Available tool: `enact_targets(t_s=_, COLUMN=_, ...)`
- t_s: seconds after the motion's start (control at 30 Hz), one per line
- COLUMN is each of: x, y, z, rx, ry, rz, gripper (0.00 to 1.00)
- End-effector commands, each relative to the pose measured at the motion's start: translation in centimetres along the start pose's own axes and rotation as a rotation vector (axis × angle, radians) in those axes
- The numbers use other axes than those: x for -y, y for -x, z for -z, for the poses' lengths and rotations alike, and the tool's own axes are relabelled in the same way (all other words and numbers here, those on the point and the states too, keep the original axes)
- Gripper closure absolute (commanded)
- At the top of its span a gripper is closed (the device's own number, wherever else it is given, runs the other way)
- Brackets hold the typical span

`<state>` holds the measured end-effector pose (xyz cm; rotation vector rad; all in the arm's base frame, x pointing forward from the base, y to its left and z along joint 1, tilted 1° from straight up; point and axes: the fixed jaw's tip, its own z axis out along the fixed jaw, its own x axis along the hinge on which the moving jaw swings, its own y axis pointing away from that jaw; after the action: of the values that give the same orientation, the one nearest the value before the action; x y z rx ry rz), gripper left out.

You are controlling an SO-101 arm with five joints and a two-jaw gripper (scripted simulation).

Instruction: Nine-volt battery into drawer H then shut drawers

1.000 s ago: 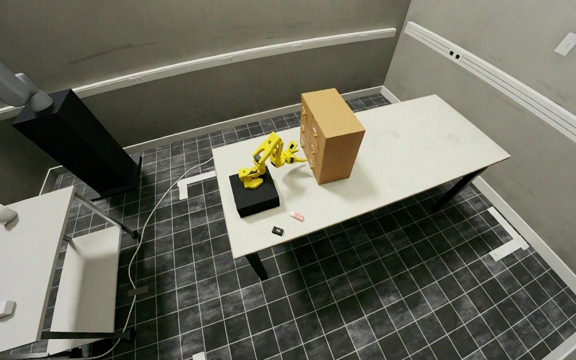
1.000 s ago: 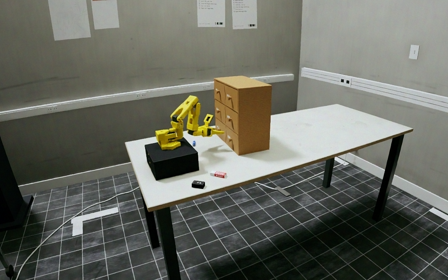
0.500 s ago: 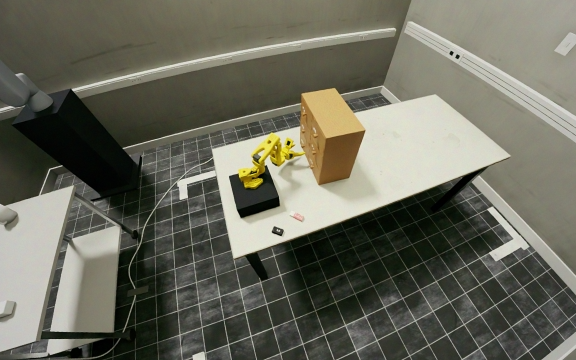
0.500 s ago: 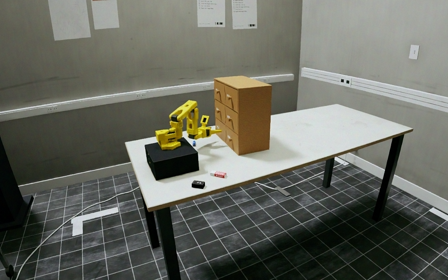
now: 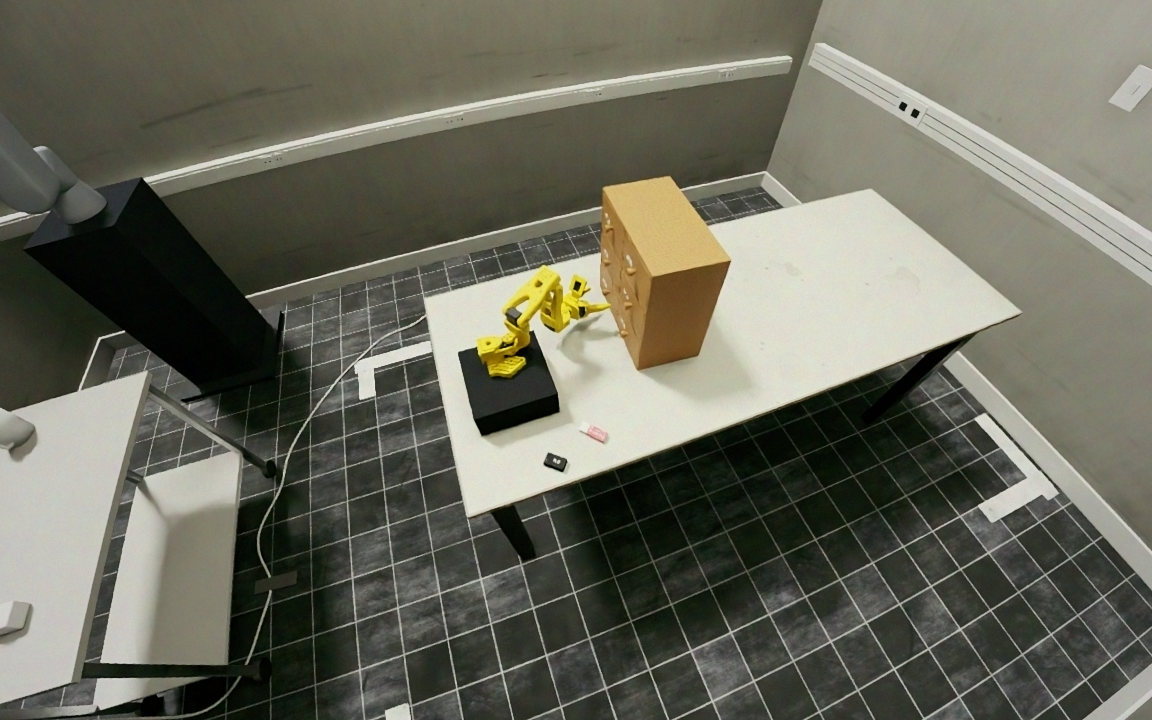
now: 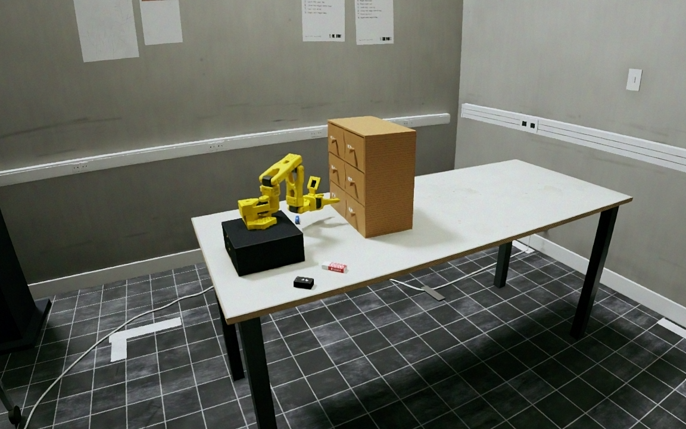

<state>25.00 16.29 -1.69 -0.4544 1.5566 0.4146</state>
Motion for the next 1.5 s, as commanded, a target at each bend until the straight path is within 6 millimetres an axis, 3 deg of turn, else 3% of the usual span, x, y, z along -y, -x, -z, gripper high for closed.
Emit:
enact_targets(t_s=0.0, x=-0.20, y=-0.29, z=0.13, rx=-0.008, ry=0.006, rz=-0.009, gripper=0.50)
enact_targets(t_s=1.47, x=-0.40, y=-0.72, z=0.26, rx=-0.018, ry=0.013, rz=-0.008, gripper=0.50)
